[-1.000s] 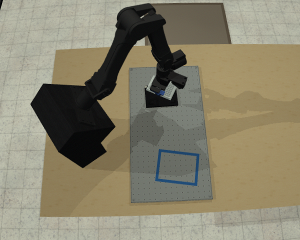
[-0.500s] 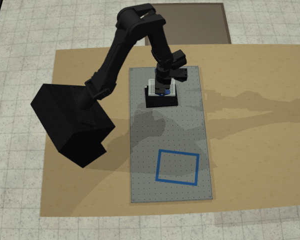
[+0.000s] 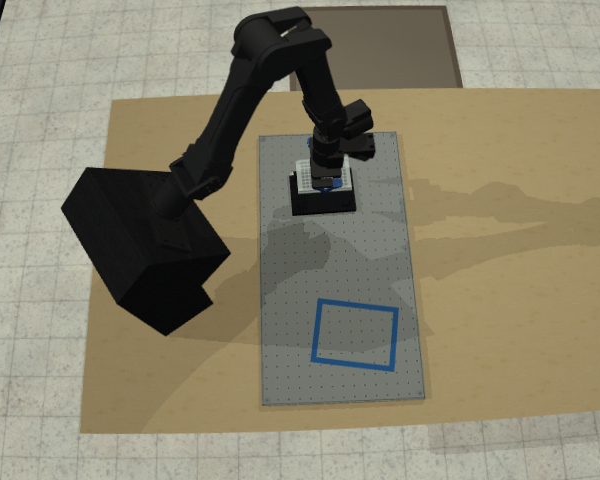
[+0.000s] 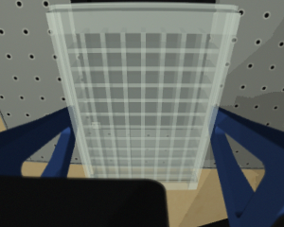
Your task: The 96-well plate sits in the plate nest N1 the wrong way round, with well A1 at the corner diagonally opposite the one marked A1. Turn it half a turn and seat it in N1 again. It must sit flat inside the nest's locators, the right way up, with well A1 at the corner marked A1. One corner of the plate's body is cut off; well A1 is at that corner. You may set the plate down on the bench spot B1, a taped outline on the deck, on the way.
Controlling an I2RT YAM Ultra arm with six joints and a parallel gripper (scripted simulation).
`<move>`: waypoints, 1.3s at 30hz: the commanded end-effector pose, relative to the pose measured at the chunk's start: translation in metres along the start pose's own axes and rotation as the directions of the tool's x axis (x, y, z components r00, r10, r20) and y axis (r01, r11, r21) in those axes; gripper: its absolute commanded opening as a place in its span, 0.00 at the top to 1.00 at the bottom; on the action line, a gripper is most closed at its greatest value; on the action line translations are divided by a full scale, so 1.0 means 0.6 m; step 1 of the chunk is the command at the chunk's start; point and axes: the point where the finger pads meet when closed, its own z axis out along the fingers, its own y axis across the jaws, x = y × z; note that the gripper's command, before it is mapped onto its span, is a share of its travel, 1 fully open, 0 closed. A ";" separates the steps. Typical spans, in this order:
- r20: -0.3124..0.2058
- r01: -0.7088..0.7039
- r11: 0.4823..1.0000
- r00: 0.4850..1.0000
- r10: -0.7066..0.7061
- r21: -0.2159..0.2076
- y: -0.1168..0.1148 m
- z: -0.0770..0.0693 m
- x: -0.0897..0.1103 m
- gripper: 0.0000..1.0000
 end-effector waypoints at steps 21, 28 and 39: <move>0.006 0.001 1.000 1.000 -0.001 -0.001 0.001 -0.004 -0.003 1.00; 0.006 0.001 1.000 1.000 -0.001 -0.001 0.001 0.007 -0.004 1.00; 0.006 0.001 1.000 1.000 -0.001 -0.001 0.002 0.038 -0.006 1.00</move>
